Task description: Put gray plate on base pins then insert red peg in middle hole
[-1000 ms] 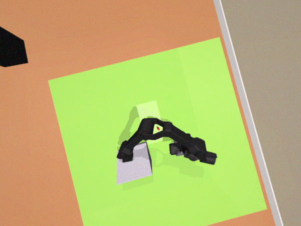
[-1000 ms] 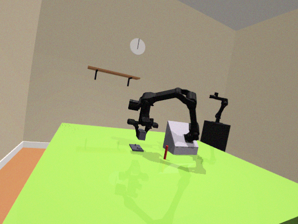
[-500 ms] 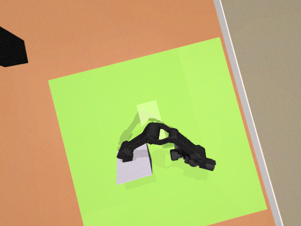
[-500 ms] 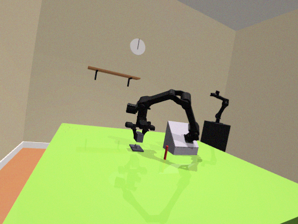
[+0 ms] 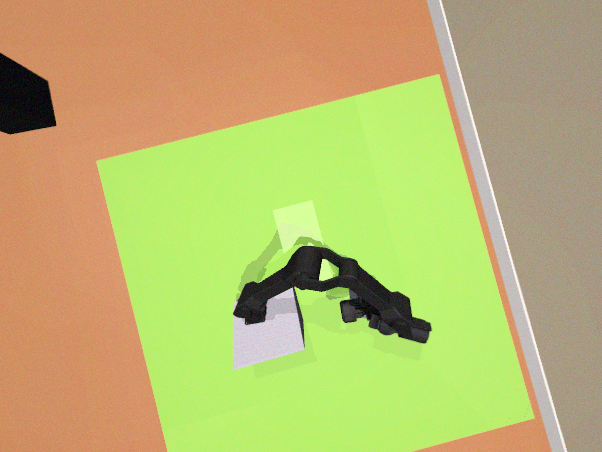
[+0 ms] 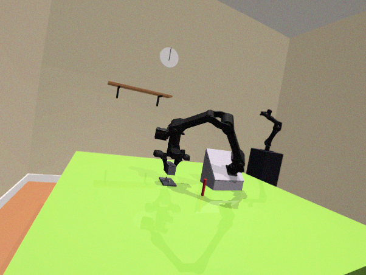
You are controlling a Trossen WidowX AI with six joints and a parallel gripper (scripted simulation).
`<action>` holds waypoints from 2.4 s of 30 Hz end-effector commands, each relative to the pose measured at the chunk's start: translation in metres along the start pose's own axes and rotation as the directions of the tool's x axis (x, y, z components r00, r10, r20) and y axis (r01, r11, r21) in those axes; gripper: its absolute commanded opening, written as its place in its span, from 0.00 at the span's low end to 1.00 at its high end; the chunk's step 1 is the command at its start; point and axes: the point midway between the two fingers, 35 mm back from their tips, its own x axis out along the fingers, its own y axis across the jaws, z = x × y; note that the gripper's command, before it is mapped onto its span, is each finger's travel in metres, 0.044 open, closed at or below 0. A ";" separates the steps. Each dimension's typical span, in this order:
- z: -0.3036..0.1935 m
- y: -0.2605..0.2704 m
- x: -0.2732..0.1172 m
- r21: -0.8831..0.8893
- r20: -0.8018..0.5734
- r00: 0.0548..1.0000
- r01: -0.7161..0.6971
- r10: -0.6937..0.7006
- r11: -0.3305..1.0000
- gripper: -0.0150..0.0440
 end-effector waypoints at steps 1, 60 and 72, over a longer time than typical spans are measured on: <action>-0.001 0.000 0.000 -0.006 -0.004 1.000 0.000 0.000 1.000 0.25; -0.002 -0.001 0.037 -0.012 -0.005 1.000 0.003 -0.003 1.000 0.74; -0.002 -0.001 0.035 -0.011 -0.005 1.000 0.003 -0.003 1.000 1.00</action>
